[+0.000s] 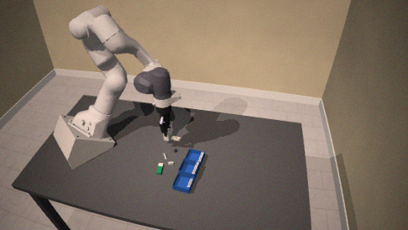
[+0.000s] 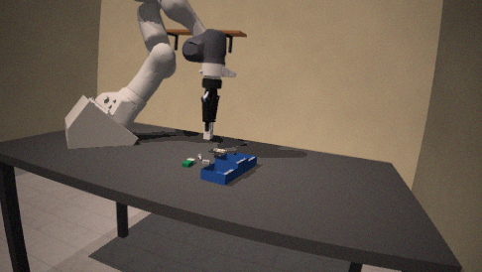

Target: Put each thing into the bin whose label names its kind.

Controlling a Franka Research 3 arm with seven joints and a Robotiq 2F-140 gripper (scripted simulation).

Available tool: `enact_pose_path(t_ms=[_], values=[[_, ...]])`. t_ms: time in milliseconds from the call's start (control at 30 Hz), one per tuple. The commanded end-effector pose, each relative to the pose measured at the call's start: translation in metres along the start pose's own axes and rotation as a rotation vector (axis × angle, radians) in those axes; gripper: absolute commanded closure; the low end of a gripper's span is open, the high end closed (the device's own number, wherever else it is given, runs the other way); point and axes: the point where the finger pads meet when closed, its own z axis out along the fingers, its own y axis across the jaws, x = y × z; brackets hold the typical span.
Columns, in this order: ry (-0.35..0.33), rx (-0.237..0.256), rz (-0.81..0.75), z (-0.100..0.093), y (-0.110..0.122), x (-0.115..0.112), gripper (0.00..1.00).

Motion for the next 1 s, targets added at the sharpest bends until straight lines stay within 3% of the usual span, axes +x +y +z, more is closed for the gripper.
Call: enact_pose_path(t_ms=[0, 900, 967], values=[[-0.001, 0.001, 0.005, 0.000, 0.000, -0.001, 0.93], [-0.001, 0.001, 0.005, -0.006, 0.000, 0.000, 0.93], [-0.001, 0.001, 0.005, -0.006, 0.010, 0.006, 0.93]])
